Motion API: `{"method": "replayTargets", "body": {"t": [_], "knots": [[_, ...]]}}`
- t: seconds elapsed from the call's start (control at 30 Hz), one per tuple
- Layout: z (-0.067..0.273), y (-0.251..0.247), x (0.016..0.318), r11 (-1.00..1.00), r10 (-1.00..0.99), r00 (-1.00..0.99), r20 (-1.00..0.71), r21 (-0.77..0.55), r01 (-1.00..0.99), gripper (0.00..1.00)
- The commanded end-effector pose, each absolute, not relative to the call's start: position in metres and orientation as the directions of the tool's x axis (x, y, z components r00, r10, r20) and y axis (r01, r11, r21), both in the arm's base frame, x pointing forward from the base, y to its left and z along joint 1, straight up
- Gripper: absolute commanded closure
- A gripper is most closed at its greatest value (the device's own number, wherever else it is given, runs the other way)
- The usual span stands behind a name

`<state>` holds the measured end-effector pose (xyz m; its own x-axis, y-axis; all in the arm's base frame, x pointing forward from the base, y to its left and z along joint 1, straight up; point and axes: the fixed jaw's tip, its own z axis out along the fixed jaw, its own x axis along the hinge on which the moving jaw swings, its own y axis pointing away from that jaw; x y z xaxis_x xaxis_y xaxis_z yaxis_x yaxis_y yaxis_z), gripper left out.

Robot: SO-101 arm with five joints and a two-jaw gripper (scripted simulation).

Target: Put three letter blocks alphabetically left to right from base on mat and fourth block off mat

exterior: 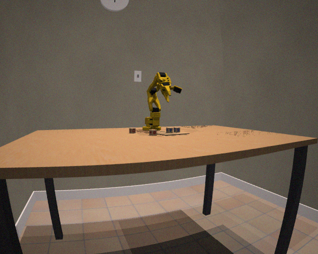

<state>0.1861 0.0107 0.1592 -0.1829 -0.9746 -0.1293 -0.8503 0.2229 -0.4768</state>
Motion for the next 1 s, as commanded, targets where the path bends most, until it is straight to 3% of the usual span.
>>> {"method": "replayTargets", "body": {"t": [0.0,0.23,0.63,0.97], "knots": [[0.169,0.008,0.191,0.342,-0.940,-0.281,-0.195,-0.498,-0.797,0.68],[0.171,0.004,0.196,0.512,-0.859,-0.431,-0.275,-0.460,-0.725,0.68],[0.176,-0.007,0.209,0.838,-0.545,-0.716,-0.437,-0.318,-0.444,0.68],[0.181,-0.023,0.224,0.995,-0.066,-0.841,-0.537,-0.097,-0.016,0.68]]}}
